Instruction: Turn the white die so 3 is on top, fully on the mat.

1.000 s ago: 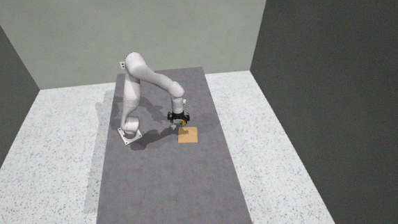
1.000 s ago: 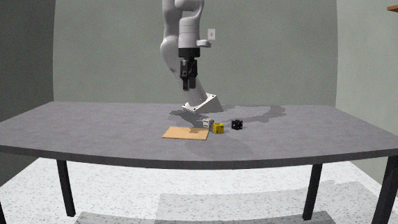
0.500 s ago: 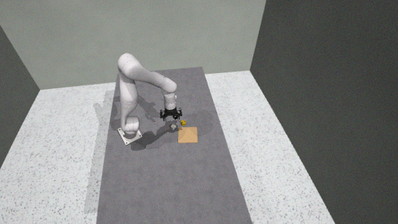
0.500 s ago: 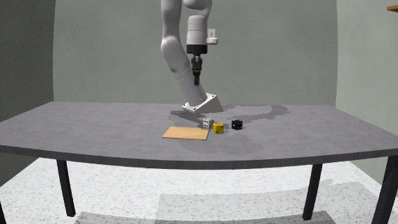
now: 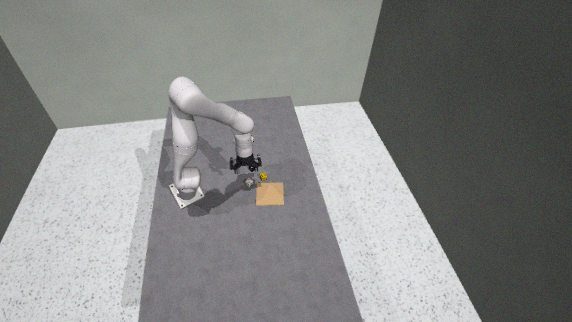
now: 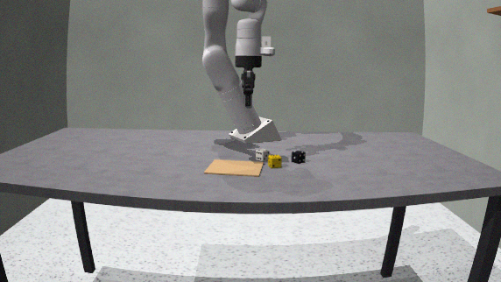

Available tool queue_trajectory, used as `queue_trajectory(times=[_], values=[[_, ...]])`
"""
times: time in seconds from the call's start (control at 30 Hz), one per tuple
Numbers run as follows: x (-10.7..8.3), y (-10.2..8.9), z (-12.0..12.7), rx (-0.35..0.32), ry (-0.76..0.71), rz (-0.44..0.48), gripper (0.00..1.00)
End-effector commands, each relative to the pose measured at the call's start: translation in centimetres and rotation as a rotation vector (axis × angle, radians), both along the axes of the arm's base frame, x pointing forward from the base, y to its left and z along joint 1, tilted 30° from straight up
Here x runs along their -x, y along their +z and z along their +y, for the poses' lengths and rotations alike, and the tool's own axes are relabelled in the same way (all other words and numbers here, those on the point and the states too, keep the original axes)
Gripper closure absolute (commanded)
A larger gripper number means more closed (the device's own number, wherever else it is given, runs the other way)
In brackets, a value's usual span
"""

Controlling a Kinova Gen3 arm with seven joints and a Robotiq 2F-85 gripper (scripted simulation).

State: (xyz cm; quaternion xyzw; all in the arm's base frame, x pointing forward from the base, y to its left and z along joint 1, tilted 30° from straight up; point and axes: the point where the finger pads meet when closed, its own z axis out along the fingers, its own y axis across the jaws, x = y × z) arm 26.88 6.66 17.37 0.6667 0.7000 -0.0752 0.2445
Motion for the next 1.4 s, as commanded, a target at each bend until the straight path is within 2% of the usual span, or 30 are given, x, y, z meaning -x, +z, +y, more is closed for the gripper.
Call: queue_trajectory(times=[0.0,0.2,0.5,0.57,1.07,1.37], values=[[0.0,0.0,0.0,0.000,0.000,0.000,0.00],[-0.2,-0.6,-0.3,0.000,0.000,0.000,0.00],[-0.8,-2.9,-1.5,0.000,0.000,0.000,0.00],[-0.8,-2.9,-1.5,0.000,0.000,0.000,0.00],[-2.1,-7.6,-3.8,0.000,0.000,0.000,0.00],[-2.3,-8.5,-4.3,0.000,0.000,0.000,0.00]])
